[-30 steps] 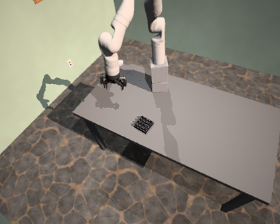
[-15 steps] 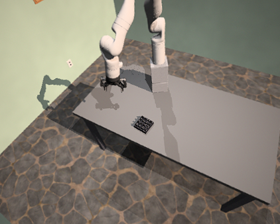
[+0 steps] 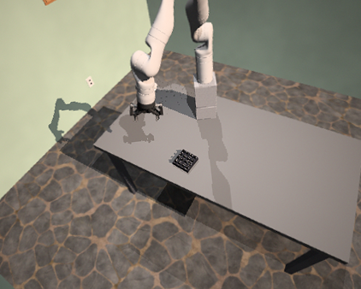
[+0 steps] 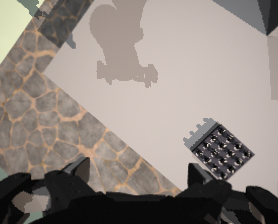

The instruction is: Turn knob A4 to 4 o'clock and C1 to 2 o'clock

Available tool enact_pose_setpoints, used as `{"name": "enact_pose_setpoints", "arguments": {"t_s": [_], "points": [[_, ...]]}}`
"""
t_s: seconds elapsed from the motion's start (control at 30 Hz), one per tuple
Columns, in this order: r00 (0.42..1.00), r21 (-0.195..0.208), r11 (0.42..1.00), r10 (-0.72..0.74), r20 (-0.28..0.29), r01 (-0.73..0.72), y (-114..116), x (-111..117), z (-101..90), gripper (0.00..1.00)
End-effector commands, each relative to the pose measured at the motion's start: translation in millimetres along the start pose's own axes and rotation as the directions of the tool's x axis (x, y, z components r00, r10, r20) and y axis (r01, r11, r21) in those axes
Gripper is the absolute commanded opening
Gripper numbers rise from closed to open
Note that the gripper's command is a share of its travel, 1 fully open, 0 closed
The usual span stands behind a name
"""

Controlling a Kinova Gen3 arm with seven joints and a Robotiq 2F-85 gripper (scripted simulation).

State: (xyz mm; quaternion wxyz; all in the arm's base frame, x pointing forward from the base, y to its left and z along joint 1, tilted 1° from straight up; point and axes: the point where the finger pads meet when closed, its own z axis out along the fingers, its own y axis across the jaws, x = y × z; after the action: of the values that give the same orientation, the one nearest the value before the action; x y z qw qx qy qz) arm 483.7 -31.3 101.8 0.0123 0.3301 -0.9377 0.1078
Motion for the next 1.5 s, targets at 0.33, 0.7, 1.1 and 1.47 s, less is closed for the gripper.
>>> {"name": "enact_pose_setpoints", "arguments": {"t_s": [0.33, 0.7, 1.1, 1.47], "points": [[0.992, 0.026, 0.992, -0.123, -0.007, 0.123, -1.2, -4.4, 15.9, 1.00], [0.983, 0.037, 0.982, -0.184, -0.011, 0.184, -1.1, -6.8, 23.7, 1.00], [0.970, 0.047, 0.969, -0.244, -0.015, 0.244, -0.6, -9.2, 31.4, 1.00], [0.932, 0.063, 0.930, -0.361, -0.025, 0.361, 1.2, -14.3, 46.2, 1.00]]}}
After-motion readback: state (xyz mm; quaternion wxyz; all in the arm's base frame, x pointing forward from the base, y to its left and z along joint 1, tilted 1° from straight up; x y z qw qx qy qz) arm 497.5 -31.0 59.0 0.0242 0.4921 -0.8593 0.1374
